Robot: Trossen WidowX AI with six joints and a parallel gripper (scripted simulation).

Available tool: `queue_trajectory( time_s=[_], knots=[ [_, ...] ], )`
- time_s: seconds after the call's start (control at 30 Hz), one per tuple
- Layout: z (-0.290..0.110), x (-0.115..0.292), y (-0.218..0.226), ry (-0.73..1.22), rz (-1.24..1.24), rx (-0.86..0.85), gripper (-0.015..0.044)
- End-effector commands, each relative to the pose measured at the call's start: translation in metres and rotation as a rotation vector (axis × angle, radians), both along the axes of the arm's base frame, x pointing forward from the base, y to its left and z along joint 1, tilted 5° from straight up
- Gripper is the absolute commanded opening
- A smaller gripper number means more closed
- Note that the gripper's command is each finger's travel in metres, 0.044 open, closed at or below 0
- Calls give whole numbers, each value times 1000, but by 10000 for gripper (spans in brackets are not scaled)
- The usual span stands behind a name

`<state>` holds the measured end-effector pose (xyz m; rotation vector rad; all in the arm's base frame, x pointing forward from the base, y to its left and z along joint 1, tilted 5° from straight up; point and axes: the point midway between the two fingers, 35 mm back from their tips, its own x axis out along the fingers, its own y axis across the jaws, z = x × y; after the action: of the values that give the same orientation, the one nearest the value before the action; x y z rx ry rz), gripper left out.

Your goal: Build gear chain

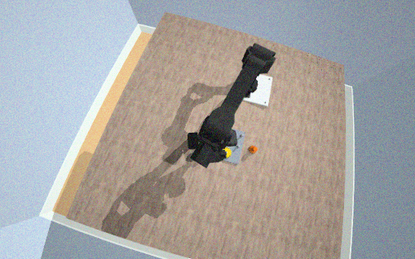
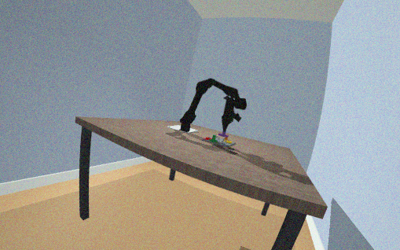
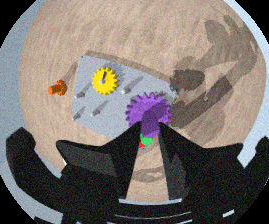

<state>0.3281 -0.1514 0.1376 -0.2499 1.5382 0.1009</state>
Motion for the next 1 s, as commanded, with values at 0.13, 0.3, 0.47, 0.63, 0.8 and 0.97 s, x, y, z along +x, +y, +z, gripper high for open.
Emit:
queue_trajectory(
  time_s=[0.13,0.3,0.47,0.63,0.8,0.97],
  knots=[
    [-6,2,0,-7,-8,0,0],
    [-13,2,-1,-4,32,-2,0],
    [-21,2,-3,-3,40,-2,0],
    [-27,3,-3,-6,1,-1,0],
    [-35,3,-3,-14,-79,2,0],
    [-37,3,-3,-23,-176,6,0]
  ],
)
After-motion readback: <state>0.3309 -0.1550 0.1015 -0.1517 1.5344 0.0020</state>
